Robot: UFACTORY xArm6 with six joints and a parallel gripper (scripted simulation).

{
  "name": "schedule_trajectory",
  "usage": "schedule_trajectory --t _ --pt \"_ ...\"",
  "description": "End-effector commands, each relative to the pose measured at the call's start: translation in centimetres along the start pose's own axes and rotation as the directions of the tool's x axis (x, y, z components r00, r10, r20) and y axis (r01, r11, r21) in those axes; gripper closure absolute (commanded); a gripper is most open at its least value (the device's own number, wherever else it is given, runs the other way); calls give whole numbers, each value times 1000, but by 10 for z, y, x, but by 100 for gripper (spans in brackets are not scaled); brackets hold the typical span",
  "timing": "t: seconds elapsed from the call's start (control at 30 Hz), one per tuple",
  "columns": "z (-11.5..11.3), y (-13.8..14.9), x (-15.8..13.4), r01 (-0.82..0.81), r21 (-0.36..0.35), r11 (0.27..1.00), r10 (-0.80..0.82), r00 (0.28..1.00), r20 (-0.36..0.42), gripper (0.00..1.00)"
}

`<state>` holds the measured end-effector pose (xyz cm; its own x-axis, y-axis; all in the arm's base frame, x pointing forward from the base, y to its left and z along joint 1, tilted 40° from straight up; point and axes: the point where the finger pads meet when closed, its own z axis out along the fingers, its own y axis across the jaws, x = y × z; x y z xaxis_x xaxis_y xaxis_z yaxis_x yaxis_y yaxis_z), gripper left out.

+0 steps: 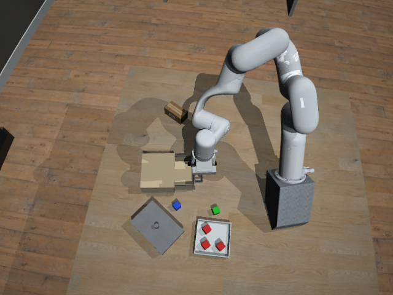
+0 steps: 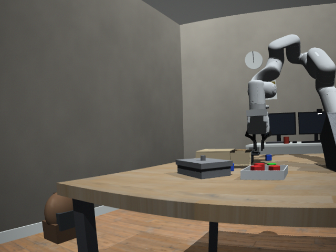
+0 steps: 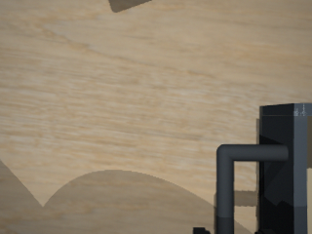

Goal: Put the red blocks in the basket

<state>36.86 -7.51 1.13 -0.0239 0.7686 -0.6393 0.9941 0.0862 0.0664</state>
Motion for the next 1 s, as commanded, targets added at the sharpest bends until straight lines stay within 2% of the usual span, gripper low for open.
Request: schedule_trajectory --t 0.0,0.97 --pt "0 1 0 -1 -3 1000 1 1000 -1 76" --pt "20 1 0 -1 -3 1000 1 1000 -1 76"
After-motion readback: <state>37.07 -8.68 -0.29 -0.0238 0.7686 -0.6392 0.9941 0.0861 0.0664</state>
